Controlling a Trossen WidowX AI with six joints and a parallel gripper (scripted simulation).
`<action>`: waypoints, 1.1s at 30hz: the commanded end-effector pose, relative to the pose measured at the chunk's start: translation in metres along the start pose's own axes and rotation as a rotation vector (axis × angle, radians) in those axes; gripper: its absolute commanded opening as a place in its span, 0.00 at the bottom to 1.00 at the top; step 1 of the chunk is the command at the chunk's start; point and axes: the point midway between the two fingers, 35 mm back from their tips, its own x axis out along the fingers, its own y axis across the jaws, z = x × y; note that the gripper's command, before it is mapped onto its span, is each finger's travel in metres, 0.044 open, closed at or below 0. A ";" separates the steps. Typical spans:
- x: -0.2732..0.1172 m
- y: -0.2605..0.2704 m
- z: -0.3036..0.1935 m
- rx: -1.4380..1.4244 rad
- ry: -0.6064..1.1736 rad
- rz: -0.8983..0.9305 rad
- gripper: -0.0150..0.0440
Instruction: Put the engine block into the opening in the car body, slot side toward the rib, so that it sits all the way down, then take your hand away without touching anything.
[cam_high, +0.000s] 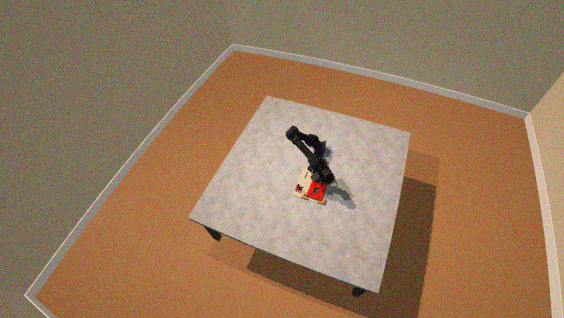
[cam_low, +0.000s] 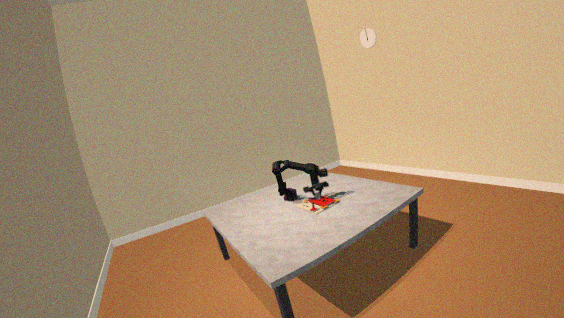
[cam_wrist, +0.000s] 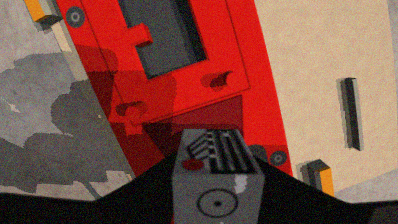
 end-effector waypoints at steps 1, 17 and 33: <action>0.008 0.000 0.000 -0.004 -0.001 -0.006 0.25; 0.001 0.001 0.000 -0.006 -0.007 0.003 0.79; -0.018 0.002 0.001 -0.004 -0.001 -0.004 1.00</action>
